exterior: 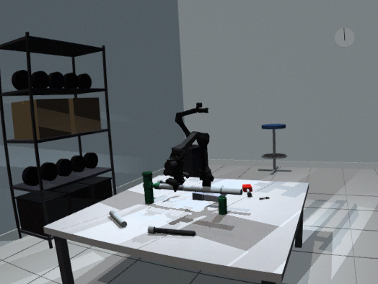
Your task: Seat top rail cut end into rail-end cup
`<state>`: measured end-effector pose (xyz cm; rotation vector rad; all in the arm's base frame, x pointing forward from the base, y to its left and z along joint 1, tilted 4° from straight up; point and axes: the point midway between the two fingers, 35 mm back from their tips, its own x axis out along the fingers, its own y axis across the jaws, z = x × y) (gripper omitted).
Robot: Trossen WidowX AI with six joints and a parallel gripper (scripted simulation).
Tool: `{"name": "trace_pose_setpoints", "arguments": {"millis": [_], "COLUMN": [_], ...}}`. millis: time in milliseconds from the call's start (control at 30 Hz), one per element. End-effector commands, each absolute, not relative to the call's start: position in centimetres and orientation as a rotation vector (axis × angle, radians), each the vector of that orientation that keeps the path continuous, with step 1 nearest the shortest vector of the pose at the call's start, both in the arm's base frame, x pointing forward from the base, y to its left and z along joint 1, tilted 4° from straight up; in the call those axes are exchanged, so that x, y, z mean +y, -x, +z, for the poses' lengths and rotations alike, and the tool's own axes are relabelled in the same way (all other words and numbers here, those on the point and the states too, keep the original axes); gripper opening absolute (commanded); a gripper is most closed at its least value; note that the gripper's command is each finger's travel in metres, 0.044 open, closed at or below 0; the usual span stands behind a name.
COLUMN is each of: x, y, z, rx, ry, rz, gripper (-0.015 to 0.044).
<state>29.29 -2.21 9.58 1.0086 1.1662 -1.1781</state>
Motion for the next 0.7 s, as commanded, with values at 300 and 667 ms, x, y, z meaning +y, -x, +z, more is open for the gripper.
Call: {"name": "trace_pose_setpoints", "arguments": {"millis": [300,667], "x": [-2.5,-3.4], "y": [-29.3,-29.4], "z": [9.6,9.6], "rx": [1.165,1.165], "ry": [-1.009,-1.008], "rz": [-1.178,-1.178], "gripper": [0.0,0.0]}}
